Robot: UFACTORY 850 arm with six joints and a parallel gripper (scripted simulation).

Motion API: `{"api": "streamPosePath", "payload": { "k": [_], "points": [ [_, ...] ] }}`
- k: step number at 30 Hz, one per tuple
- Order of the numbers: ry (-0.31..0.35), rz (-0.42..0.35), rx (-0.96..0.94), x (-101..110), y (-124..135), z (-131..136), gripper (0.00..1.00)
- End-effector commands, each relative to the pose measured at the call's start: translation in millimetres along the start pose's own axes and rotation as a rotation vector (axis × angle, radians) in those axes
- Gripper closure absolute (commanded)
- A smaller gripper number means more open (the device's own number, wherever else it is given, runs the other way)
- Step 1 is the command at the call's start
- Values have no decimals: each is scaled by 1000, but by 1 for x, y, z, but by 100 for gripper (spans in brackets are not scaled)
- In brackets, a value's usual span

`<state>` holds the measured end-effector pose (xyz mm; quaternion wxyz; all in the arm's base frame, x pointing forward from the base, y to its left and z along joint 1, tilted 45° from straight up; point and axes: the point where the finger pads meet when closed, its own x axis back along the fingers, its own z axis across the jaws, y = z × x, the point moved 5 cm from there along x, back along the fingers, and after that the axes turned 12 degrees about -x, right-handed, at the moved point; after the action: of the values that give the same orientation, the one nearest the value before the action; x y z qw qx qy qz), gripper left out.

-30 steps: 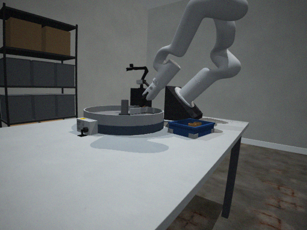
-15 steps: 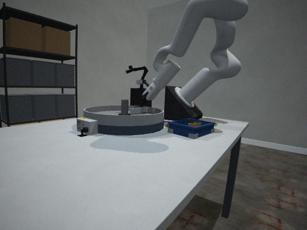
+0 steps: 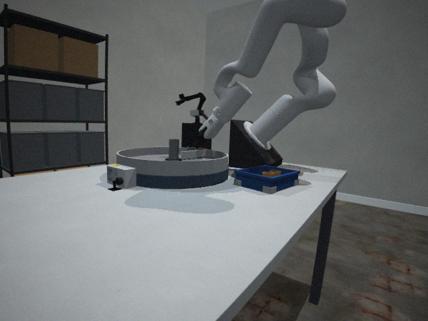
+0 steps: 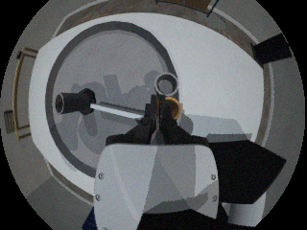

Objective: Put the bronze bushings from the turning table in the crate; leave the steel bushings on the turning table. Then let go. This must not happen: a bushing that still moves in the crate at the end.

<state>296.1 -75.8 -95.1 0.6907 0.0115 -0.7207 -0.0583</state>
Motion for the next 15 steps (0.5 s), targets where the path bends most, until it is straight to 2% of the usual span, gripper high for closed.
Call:
{"api": "streamPosePath", "payload": {
  "k": [1,6,8,15],
  "points": [
    [-1,0,-1,9,-7,-2,100],
    [-1,0,-1,25,-21,-5,100],
    [-1,0,-1,25,-21,-5,100],
    [-1,0,-1,54,-45,-10,100]
  ]
}}
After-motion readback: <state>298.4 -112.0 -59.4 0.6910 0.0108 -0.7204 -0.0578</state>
